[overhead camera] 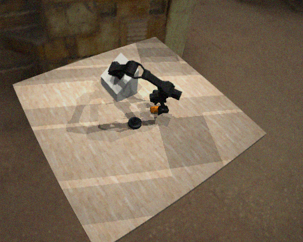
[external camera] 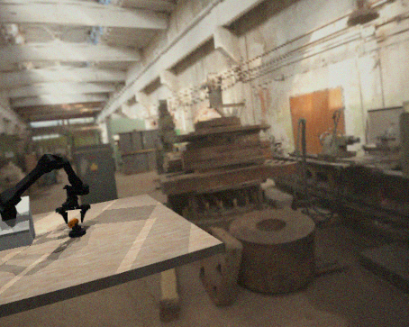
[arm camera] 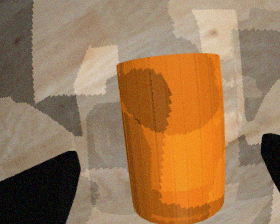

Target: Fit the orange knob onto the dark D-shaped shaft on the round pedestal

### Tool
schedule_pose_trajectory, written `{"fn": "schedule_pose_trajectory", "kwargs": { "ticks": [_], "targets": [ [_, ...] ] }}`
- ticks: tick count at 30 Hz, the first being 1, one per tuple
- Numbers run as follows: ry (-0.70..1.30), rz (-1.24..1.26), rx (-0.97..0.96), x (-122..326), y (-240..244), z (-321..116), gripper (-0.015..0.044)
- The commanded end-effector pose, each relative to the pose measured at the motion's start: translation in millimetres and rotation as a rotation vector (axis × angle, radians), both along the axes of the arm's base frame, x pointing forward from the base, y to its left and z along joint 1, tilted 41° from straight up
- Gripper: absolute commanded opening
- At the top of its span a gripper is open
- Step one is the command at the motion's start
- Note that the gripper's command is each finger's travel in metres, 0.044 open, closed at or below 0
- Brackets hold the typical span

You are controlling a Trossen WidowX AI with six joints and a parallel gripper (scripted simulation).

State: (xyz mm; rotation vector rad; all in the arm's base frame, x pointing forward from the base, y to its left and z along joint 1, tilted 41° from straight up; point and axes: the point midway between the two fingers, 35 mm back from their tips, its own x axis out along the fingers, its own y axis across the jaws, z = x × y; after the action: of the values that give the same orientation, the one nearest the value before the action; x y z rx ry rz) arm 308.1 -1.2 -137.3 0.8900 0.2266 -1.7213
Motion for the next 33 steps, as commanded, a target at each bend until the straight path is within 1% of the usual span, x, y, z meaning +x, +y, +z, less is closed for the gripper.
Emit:
{"fn": "schedule_pose_trajectory", "kwargs": {
  "ticks": [1, 5, 6, 14, 23, 28, 33],
  "targets": [
    [0.007, 0.005, -0.007, -1.6, -2.4, -3.2, 0.0361],
    [0.007, 0.005, -0.007, -1.6, -2.4, -3.2, 0.0256],
    [0.007, 0.005, -0.007, -1.6, -2.4, -3.2, 0.024],
    [0.007, 0.005, -0.007, -1.6, -2.4, -3.2, 0.024],
    [0.007, 0.005, -0.007, -1.6, -2.4, -3.2, 0.018],
    [0.001, 0.008, 0.01, -1.9, -2.3, -2.0, 0.0179],
    [-0.03, 0.03, 0.091, -3.9, -2.7, 3.4, 0.0179]
  ]
}}
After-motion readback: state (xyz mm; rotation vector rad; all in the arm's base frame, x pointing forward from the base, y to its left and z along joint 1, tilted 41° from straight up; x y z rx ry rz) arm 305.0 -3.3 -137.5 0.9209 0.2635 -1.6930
